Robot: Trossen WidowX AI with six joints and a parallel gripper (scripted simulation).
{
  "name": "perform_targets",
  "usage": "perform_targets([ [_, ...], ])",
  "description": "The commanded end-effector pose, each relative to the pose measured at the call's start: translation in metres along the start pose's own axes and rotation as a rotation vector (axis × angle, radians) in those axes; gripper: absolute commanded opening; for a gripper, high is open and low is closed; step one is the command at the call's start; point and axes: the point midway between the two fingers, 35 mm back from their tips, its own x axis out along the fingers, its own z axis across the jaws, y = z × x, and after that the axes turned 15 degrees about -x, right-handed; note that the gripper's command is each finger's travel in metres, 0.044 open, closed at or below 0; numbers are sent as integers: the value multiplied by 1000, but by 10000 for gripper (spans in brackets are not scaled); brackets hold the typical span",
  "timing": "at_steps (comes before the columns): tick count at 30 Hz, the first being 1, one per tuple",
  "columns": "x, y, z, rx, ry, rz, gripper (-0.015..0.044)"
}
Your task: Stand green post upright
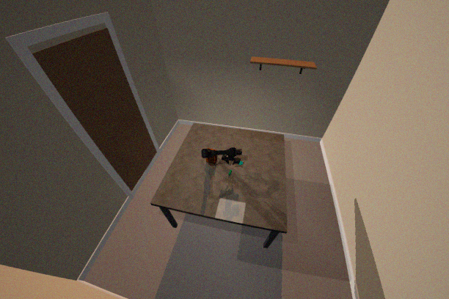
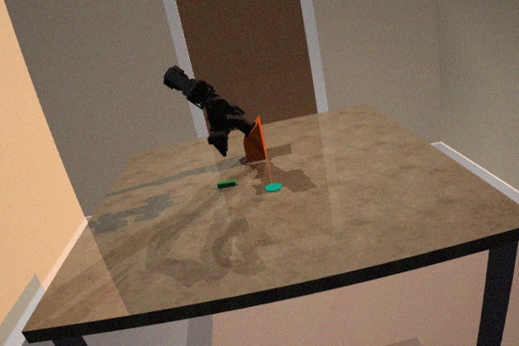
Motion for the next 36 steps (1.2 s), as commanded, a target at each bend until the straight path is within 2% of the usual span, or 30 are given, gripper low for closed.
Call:
perform_targets([
  [1, 18, 1, -4, -6, 2, 2, 233],
  [7, 99, 3, -4, -6, 2, 6, 233],
  [10, 116, 4, 0, -6, -1, 12, 233],
  [11, 116, 4, 0, -6, -1, 12, 233],
  [19, 116, 4, 0, -6, -1, 12, 23],
  [24, 114, 4, 0, -6, 0, 12, 23],
  [36, 80, 2, -7, -6, 4, 1, 23],
])
